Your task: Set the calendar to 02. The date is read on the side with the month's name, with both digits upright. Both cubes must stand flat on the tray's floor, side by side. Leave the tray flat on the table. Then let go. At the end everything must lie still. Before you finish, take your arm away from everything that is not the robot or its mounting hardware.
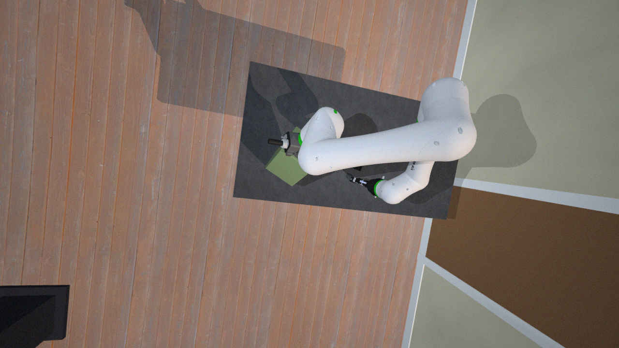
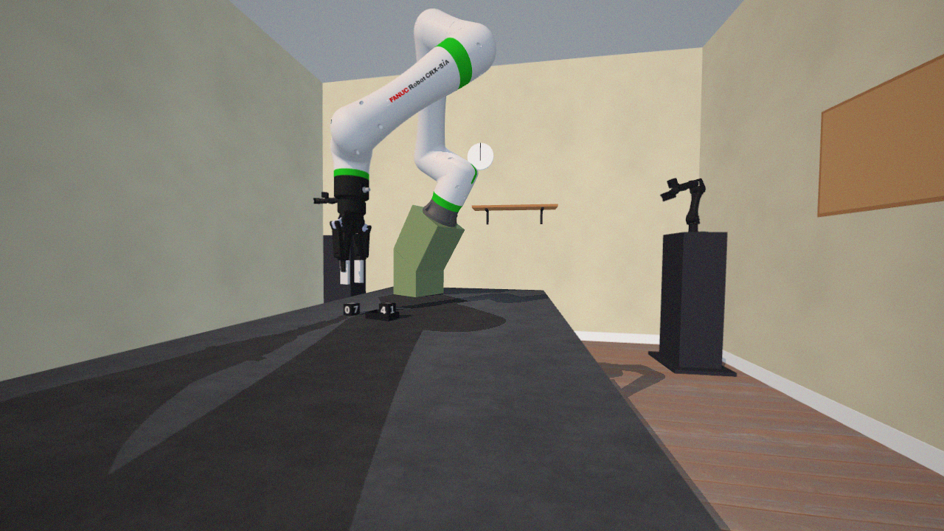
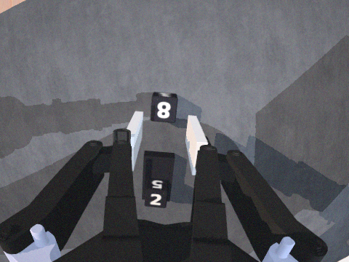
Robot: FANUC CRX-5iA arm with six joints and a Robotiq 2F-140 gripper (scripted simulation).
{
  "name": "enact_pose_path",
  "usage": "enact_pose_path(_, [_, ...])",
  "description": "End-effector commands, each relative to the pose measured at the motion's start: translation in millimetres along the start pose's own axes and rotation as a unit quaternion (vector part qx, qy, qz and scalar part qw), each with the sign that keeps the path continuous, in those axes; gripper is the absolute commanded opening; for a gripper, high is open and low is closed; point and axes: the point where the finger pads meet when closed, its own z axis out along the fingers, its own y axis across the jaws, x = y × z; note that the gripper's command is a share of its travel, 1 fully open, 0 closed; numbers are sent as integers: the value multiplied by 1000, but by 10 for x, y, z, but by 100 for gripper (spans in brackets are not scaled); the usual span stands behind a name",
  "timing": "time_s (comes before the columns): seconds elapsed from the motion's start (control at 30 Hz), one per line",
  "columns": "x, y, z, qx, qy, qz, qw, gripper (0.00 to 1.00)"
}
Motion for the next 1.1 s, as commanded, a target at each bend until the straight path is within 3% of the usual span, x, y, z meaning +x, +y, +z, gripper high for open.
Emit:
enact_pose_path(0.0, [2,-2,20,0,0,3,1000,29])
enact_pose_path(1.07, [12,-14,431,0,0,3,1000,29])
